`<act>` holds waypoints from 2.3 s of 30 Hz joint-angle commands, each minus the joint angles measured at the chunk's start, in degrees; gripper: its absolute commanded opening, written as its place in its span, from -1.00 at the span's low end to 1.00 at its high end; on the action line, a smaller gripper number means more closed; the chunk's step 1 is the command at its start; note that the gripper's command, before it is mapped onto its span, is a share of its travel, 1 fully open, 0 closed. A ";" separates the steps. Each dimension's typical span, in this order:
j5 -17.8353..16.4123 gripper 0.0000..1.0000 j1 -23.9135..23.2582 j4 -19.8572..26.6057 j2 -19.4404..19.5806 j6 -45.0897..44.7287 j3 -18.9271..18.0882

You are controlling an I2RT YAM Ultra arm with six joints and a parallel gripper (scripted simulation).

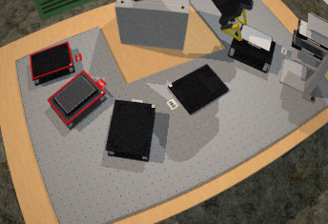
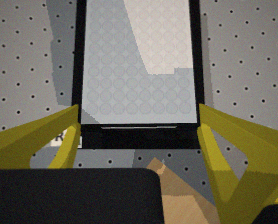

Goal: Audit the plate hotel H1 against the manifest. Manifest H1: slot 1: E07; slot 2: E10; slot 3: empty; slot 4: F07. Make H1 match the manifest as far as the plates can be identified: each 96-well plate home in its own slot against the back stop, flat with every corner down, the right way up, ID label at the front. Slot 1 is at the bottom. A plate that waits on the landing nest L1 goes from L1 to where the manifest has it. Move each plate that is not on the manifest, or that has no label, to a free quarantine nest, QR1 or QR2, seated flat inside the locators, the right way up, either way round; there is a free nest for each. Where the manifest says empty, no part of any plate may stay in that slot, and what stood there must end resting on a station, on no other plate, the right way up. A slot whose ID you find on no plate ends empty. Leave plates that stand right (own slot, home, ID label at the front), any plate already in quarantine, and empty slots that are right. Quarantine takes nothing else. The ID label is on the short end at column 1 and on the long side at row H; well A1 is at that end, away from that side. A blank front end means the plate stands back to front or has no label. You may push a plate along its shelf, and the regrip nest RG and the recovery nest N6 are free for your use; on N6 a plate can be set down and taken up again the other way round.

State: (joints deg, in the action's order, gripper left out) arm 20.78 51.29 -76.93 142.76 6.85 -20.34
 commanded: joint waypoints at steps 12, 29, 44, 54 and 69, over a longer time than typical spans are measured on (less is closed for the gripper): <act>0.98 0.72 1.40 4.11 -6.90 1.06 2.73; 1.49 0.72 2.13 9.02 -12.92 1.62 4.04; 1.94 0.72 2.76 13.75 -18.33 2.10 4.88; 2.20 0.72 3.14 16.85 -21.70 2.40 4.56; 2.63 0.72 3.74 22.07 -27.15 2.87 5.31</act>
State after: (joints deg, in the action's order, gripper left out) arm 22.81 54.22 -55.83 117.97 9.13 -15.94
